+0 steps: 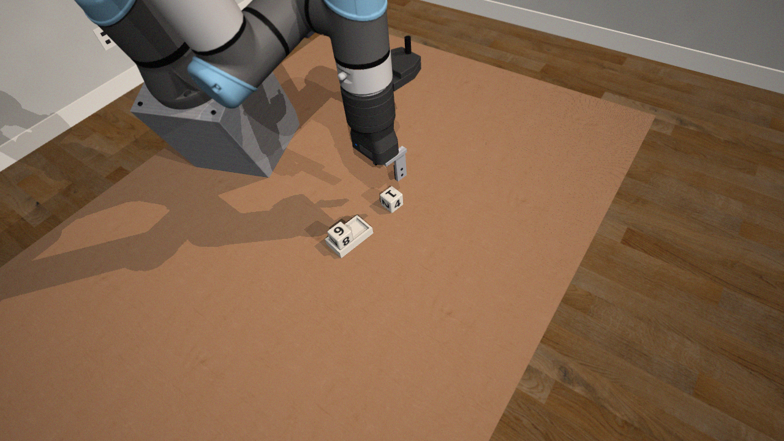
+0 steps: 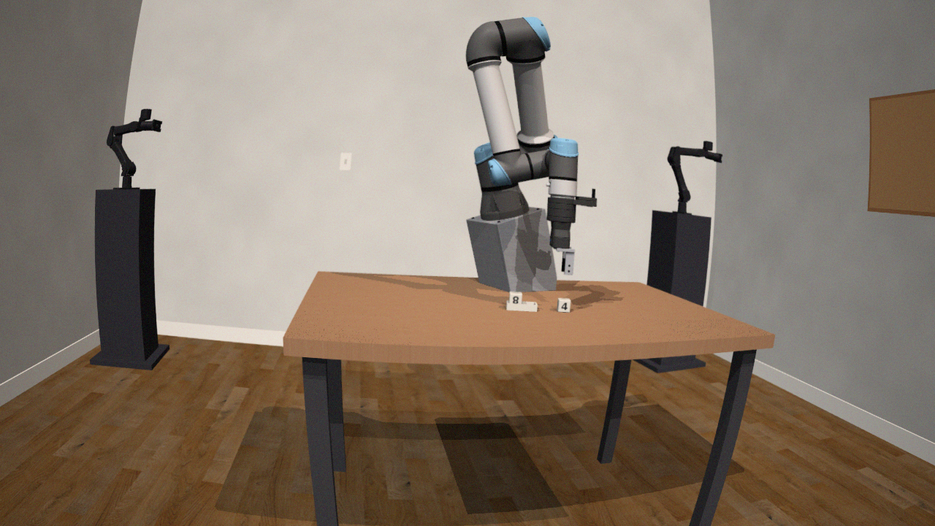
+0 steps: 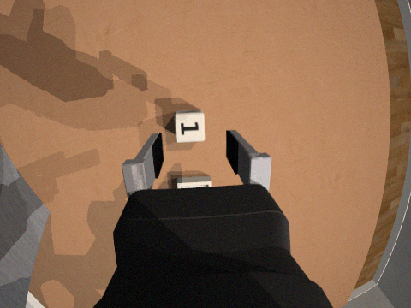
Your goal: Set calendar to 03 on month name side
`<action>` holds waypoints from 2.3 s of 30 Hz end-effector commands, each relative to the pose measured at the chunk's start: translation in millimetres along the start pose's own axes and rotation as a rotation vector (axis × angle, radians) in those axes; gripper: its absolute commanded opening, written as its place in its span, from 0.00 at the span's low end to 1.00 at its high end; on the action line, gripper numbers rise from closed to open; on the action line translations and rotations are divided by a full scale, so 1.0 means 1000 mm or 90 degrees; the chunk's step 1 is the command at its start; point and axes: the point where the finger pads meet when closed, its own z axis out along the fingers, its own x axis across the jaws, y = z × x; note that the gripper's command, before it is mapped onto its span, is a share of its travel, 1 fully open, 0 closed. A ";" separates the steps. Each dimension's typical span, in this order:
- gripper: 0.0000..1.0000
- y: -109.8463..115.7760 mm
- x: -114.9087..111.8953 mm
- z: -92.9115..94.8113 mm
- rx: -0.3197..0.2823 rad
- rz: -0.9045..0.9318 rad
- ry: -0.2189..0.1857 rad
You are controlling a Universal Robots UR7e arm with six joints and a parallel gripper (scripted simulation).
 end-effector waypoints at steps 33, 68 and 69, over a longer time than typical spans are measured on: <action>1.00 0.004 -0.002 0.000 0.000 -0.034 -0.003; 1.00 0.062 -0.004 -0.001 0.003 -0.531 -0.004; 1.00 0.063 -0.004 -0.001 0.003 -0.534 -0.004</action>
